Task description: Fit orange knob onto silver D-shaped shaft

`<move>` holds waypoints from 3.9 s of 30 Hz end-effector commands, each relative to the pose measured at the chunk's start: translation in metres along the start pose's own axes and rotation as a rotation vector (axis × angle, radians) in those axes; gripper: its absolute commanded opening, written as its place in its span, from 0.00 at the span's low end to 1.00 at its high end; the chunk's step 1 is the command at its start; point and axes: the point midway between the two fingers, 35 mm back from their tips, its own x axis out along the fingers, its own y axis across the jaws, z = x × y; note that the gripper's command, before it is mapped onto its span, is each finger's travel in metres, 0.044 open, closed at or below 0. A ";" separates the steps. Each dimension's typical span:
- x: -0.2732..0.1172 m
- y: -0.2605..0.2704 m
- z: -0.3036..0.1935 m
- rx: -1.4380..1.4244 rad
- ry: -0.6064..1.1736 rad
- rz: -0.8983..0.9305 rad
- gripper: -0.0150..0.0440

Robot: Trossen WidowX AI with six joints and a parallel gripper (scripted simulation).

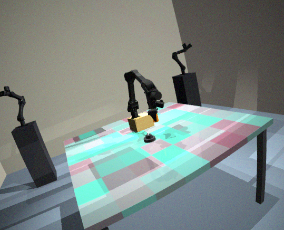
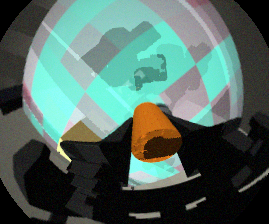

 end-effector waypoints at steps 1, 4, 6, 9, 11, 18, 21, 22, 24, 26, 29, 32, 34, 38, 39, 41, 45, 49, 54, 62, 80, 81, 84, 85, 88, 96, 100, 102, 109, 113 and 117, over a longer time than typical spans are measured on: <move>0.003 -0.008 -0.008 0.000 0.002 -0.004 0.25; 0.006 -0.014 -0.015 0.000 0.002 -0.004 0.25; 0.008 -0.018 -0.020 -0.001 0.003 -0.005 0.25; 0.011 -0.024 -0.027 -0.002 0.004 -0.005 0.25; 0.013 -0.028 -0.032 -0.002 0.005 -0.005 0.25; 0.019 -0.040 -0.050 -0.004 0.007 -0.006 0.25; 0.022 -0.045 -0.058 -0.005 0.008 -0.006 0.25; 0.023 -0.047 -0.060 -0.005 0.008 -0.006 0.25; 0.025 -0.050 -0.066 -0.005 0.009 -0.006 0.25; 0.027 -0.052 -0.069 -0.006 0.009 -0.006 0.25; 0.028 -0.052 -0.069 -0.005 0.009 -0.006 0.25; 0.034 -0.052 -0.069 -0.005 0.009 -0.006 0.25; 0.041 -0.053 -0.069 -0.004 0.009 -0.006 0.25; 0.053 -0.053 -0.070 -0.003 0.009 -0.006 0.25; 0.053 -0.053 -0.070 -0.003 0.009 -0.006 0.25; 0.049 -0.053 -0.070 -0.001 0.009 -0.006 0.25; 0.049 -0.054 -0.070 -0.001 0.009 -0.006 0.25; 0.050 -0.055 -0.070 -0.001 0.009 -0.006 0.25; 0.052 -0.055 -0.070 -0.001 0.009 -0.006 0.25; 0.053 -0.054 -0.070 -0.001 0.009 -0.006 0.25; 0.049 -0.053 -0.070 -0.210 0.010 -0.005 0.25; 0.049 -0.053 -0.070 -0.210 0.010 -0.005 0.25; 0.052 -0.054 -0.070 -0.210 0.010 -0.005 0.25; 0.052 -0.054 -0.070 -0.210 0.010 -0.005 0.25; 0.052 -0.053 -0.070 -0.210 0.010 -0.005 0.25; 0.053 -0.053 -0.070 -0.210 0.010 -0.005 0.25; 0.049 -0.052 -0.071 -0.210 0.010 -0.005 0.25; 0.048 -0.051 -0.071 -0.210 0.010 -0.005 0.25; 0.048 -0.052 -0.071 -0.409 0.010 -0.004 0.25; 0.050 -0.053 -0.070 -0.420 0.010 -0.004 0.25; 0.052 -0.053 -0.070 -0.420 0.010 -0.004 0.25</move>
